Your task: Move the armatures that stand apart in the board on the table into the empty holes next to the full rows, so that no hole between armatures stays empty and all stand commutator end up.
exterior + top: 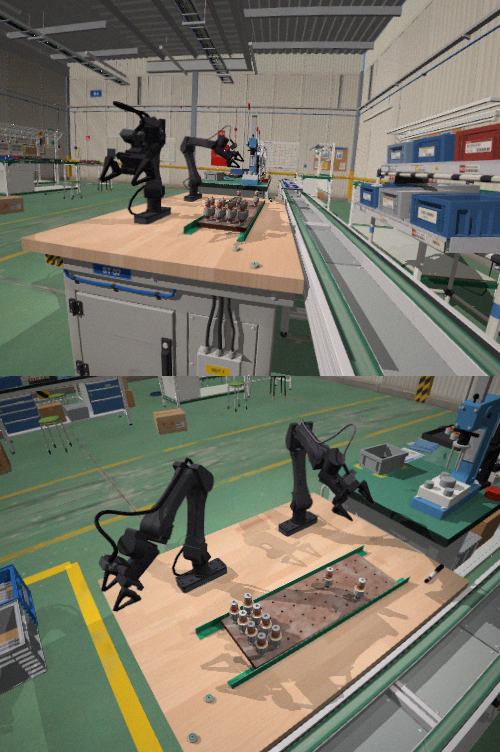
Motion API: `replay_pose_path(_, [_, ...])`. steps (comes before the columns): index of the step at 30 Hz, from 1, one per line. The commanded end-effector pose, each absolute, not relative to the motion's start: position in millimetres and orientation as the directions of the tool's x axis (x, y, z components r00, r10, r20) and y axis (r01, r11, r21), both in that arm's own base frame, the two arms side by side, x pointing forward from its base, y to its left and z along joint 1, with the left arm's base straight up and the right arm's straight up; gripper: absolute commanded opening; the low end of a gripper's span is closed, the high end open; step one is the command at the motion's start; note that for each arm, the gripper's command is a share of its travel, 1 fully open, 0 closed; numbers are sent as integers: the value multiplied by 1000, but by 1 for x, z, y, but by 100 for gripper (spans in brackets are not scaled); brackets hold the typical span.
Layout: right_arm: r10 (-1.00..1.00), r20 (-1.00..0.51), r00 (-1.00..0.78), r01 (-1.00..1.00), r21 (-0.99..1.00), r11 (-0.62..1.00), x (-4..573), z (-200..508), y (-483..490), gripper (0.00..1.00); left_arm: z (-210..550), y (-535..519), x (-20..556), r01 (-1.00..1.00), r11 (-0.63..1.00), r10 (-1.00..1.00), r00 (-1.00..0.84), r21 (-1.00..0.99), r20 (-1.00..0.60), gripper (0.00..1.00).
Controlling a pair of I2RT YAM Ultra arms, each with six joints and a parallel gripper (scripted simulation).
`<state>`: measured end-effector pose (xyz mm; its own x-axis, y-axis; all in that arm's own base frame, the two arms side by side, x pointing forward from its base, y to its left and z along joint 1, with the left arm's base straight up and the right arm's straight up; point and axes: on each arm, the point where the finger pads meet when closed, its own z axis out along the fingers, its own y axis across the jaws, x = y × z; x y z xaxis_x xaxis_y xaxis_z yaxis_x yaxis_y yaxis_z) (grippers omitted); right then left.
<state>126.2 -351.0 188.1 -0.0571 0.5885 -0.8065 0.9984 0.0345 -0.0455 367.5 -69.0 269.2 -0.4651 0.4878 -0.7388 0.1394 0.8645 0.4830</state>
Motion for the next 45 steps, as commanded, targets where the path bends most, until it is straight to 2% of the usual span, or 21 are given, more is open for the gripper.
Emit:
replay_pose_path(1, [575, -816, -49, 999, -37, 32, 127, 194, -353, 100, 276, -69, 368, 129, 869, 481, -452, 478, -751, 100])
replay_pose_path(18, [582, -812, -52, 999, -43, 30, 125, 194, -351, 100, 279, -68, 367, 124, 871, 477, -450, 476, -755, 100])
replay_pose_path(19, [518, -854, -37, 997, 3, 76, 141, 223, -353, 100, 297, -64, 368, 92, 890, 443, -411, 447, -797, 100])
replay_pose_path(37, [429, -893, -138, 925, 38, 379, 227, 252, -315, 100, 304, -55, 376, 63, 943, 327, -362, 327, -873, 100])
replay_pose_path(45, [349, -923, -163, 838, 57, 542, 274, 278, -282, 100, 336, -48, 381, 31, 967, 253, -279, 255, -926, 100])
